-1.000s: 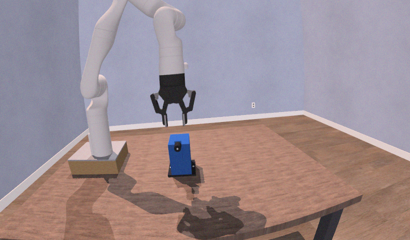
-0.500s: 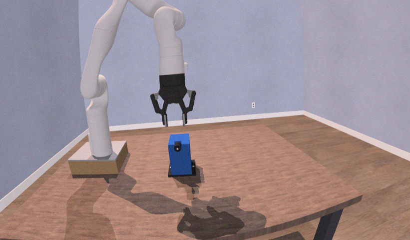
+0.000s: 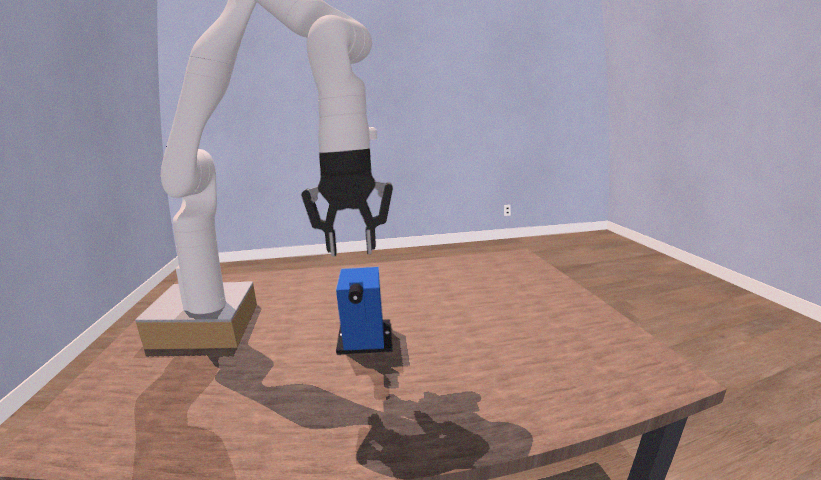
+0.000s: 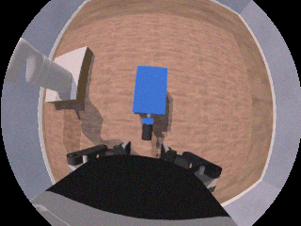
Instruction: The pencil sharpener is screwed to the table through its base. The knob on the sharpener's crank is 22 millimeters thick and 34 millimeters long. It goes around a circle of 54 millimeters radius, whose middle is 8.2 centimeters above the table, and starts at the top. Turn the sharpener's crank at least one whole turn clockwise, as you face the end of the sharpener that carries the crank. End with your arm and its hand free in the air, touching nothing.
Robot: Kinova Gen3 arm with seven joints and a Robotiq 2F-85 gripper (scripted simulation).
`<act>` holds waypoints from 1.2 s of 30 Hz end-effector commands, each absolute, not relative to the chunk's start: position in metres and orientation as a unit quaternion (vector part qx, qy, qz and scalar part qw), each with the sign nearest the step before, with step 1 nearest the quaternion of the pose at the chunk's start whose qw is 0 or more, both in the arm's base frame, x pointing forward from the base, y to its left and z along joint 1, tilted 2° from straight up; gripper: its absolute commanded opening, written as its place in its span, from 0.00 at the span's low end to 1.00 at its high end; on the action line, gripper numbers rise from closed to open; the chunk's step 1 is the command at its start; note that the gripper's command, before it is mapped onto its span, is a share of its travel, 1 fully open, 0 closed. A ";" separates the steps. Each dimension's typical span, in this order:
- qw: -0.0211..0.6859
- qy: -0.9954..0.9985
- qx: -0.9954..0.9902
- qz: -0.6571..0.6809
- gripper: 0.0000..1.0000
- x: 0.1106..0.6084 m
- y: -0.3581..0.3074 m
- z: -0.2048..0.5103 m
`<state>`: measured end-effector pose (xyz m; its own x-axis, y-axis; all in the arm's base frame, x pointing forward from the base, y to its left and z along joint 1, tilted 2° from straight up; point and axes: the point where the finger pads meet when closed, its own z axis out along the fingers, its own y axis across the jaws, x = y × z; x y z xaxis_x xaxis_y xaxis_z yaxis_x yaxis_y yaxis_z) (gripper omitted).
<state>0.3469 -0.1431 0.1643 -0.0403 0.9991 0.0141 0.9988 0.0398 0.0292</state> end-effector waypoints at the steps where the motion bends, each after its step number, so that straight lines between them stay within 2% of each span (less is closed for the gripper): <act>1: 0.004 0.721 0.693 0.015 0.53 0.346 -0.143 0.162; 36: 0.004 0.721 0.693 0.015 0.53 0.347 -0.143 0.122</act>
<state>0.3483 -0.1431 0.1242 -0.0406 0.9991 0.0137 0.9987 0.0402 0.0316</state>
